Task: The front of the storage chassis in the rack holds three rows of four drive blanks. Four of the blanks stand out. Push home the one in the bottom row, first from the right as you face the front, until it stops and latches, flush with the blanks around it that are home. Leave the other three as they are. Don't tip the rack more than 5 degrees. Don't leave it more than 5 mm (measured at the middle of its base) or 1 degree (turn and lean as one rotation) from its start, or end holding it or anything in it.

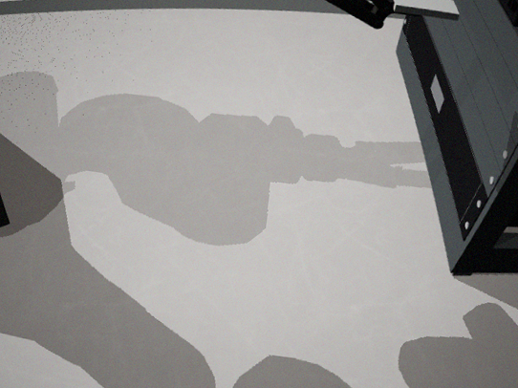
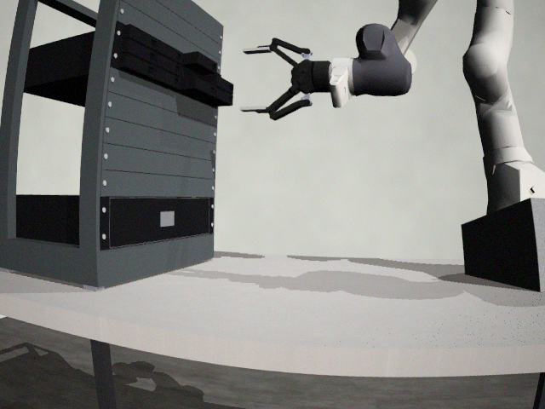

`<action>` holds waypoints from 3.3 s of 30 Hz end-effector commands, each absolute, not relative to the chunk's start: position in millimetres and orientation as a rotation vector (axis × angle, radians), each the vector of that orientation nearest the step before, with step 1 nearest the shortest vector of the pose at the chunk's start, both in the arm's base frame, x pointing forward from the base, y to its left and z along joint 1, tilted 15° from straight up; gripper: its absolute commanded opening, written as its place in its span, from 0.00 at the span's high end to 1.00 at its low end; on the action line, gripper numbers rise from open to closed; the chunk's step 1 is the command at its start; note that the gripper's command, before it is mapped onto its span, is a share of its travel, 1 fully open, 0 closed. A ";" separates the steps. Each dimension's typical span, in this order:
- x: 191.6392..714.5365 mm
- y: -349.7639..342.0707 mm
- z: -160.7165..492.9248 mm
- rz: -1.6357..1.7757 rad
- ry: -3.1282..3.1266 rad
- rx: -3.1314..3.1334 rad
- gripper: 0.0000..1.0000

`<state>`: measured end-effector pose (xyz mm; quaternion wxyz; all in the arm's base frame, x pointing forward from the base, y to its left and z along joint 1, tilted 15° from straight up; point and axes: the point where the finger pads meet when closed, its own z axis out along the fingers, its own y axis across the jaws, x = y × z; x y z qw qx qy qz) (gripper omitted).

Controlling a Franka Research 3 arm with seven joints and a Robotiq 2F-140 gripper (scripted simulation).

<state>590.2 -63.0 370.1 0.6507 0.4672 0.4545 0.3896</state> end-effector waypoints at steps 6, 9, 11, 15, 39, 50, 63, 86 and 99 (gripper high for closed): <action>590.7 -62.6 370.5 0.898 1.036 1.063 0.00; 590.7 -62.6 370.5 0.898 1.036 1.063 0.00; 590.7 -62.6 370.5 0.898 1.036 1.063 0.00; 590.7 -62.6 370.5 0.898 1.036 1.063 0.00; 590.7 -62.6 370.5 0.898 1.036 1.063 0.00; 590.7 -62.6 370.5 0.898 1.036 1.063 0.00; 590.7 -62.6 370.5 0.898 1.036 1.063 0.00; 590.7 -62.6 370.5 0.898 1.036 1.063 1.00; 590.7 -62.6 370.5 0.898 1.036 1.063 1.00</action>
